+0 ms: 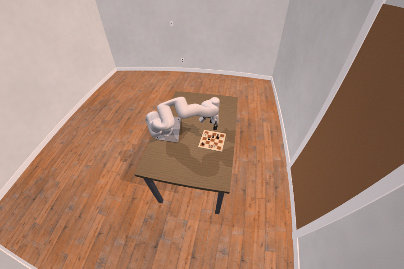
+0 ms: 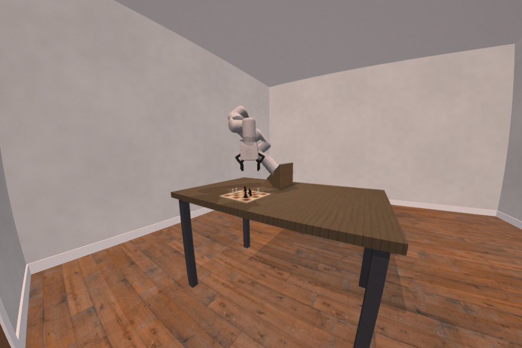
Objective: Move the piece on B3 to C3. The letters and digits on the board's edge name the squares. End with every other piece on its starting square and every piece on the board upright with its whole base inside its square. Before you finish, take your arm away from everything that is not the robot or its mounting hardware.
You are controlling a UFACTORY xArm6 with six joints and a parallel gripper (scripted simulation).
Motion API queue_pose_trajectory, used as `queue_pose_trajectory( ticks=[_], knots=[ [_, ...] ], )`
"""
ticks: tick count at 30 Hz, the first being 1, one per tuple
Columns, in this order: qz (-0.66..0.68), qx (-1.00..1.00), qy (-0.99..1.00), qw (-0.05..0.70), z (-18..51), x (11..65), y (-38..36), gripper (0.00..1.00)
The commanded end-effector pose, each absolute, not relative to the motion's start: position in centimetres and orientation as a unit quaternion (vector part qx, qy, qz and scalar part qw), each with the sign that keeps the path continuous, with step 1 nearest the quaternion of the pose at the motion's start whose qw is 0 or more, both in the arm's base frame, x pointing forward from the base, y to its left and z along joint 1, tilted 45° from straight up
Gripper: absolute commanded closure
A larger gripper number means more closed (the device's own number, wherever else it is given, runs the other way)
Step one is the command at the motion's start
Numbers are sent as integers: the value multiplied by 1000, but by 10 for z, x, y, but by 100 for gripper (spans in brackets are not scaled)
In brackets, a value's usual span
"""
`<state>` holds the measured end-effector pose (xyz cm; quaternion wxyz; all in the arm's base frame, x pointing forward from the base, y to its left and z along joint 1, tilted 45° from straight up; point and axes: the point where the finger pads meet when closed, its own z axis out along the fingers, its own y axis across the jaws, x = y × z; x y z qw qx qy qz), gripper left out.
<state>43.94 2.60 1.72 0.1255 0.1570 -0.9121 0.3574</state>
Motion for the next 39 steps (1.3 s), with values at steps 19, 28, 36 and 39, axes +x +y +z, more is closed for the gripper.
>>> queue_pose_trajectory(
  ticks=[19, 28, 36, 39],
  knots=[
    [361, 178, -907, 125, 17, 442, 28, 0],
    [343, 285, -879, 168, 14, 442, 25, 0],
    [313, 421, -822, 220, 11, 442, 22, 0],
    [301, 466, -797, 236, 9, 441, 19, 0]
  ],
)
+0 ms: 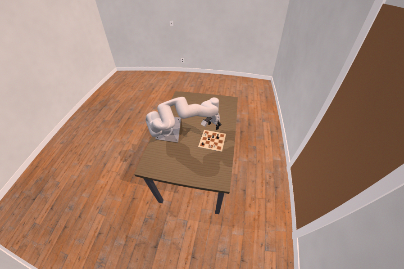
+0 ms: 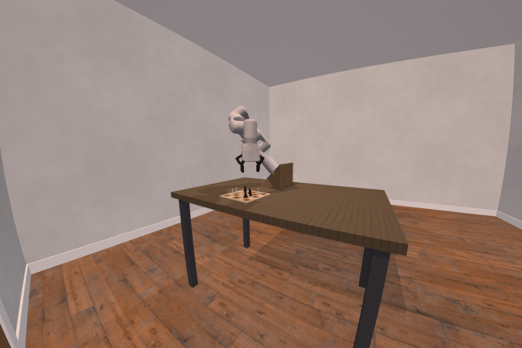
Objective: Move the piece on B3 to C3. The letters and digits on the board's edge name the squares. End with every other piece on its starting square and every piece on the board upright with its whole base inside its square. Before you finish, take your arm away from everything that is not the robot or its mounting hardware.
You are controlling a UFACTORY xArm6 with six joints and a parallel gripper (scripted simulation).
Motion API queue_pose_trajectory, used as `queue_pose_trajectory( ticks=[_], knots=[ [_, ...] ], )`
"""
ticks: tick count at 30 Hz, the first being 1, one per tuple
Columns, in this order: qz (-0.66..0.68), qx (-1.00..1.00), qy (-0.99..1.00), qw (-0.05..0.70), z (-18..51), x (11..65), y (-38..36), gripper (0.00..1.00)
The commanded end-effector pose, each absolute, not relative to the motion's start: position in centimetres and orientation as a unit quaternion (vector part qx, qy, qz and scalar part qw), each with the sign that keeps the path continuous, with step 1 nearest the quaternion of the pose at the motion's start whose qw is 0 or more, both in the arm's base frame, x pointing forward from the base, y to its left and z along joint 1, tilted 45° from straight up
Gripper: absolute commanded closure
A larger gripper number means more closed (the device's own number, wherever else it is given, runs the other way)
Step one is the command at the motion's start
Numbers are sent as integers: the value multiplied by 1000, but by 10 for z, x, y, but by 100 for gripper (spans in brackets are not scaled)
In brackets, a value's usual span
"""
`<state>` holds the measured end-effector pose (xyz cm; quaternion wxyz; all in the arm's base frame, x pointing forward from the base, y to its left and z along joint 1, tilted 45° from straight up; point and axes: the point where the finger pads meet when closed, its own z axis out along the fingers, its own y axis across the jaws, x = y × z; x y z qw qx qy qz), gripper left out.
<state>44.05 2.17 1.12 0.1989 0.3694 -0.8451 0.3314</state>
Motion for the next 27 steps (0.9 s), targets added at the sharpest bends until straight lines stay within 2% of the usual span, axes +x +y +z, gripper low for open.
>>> queue_pose_trajectory(
  ticks=[1, 9, 27],
  knots=[
    [297, 483, -787, 242, 8, 441, 19, 0],
    [268, 578, -719, 276, 3, 441, 13, 0],
    [149, 816, -428, 358, -11, 438, 0, 0]
  ],
)
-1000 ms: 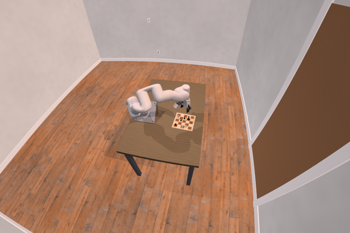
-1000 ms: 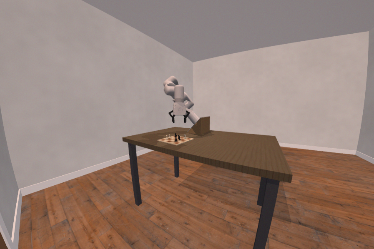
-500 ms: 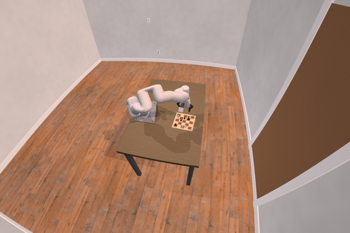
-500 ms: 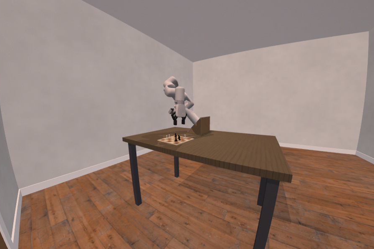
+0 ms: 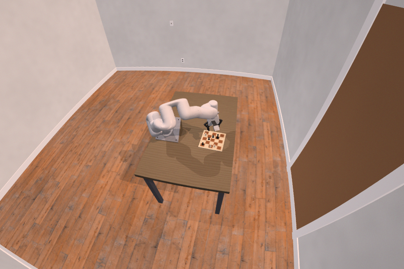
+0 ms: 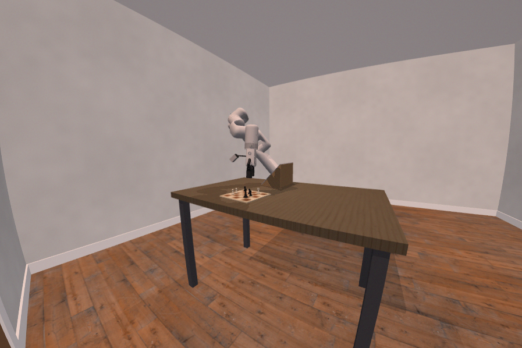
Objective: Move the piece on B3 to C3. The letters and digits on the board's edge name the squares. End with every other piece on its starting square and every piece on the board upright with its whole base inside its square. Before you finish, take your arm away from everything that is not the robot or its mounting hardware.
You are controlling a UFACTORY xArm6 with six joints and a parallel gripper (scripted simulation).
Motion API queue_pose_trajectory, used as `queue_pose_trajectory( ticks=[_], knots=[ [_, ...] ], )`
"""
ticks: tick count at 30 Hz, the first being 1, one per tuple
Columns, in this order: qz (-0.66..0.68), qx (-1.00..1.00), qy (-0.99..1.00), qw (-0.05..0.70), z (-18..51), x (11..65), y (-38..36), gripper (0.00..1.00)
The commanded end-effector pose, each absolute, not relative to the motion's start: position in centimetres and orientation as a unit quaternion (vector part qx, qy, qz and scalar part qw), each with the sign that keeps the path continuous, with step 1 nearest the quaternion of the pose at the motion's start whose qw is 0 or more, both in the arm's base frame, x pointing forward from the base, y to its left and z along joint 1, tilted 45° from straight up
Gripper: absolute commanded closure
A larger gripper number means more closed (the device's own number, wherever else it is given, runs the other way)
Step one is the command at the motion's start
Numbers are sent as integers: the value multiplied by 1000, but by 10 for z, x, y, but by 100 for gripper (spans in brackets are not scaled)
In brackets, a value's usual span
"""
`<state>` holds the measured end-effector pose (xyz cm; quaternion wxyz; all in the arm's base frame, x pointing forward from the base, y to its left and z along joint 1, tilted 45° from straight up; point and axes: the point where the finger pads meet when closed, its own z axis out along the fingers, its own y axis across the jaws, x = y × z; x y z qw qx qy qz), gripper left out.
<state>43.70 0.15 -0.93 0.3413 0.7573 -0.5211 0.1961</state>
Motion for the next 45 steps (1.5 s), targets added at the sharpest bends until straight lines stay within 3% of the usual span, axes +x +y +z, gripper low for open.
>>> queue_pose_trajectory(
  ticks=[1, 23, 24, 34, 45],
  knots=[
    [143, 824, -413, 361, -11, 438, 0, 0],
    [-21, 923, -23, 384, -16, 437, -5, 0],
    [-29, 923, -4, 383, -16, 437, -5, 66],
    [-120, 909, 165, 363, -16, 437, -5, 66],
    [-120, 909, 165, 363, -16, 437, -5, 66]
  ],
)
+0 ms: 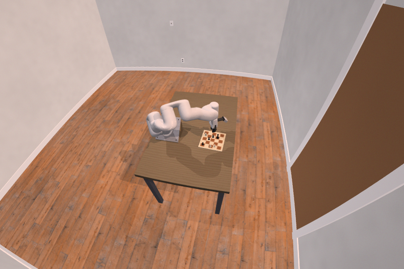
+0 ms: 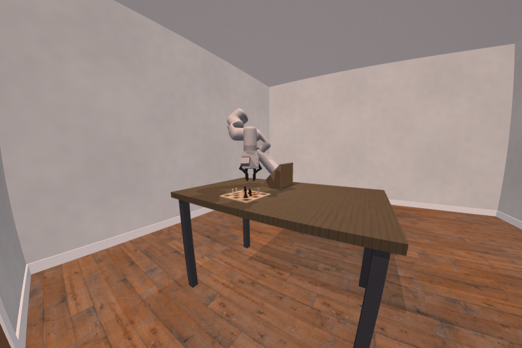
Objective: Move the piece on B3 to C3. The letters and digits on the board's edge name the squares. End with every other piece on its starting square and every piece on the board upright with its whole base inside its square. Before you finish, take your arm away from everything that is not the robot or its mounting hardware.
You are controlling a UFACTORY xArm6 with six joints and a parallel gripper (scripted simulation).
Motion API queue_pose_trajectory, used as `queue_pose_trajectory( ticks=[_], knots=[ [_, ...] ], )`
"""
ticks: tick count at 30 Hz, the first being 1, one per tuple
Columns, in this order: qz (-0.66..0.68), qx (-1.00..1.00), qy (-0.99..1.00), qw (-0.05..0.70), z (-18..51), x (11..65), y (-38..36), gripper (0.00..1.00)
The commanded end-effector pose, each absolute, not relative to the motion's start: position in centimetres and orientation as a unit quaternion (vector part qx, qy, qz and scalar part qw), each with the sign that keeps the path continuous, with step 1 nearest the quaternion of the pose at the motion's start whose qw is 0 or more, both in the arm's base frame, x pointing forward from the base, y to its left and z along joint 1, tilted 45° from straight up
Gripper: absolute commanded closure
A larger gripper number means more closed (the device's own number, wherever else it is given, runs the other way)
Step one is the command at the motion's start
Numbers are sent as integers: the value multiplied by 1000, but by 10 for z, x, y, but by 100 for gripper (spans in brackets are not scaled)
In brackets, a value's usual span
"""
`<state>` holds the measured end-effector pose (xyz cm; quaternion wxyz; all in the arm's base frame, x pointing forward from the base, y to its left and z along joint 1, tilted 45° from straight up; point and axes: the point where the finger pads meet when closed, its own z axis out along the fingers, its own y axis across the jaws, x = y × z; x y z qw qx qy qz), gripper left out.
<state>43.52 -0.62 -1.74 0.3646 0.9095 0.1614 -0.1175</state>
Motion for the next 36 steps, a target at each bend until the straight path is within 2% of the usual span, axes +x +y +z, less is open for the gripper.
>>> queue_pose_trajectory(
  ticks=[1, 36],
  knots=[
    [-120, 909, 165, 363, -16, 437, -5, 66],
    [-120, 909, 165, 363, -27, 435, -15, 66]
  ],
)
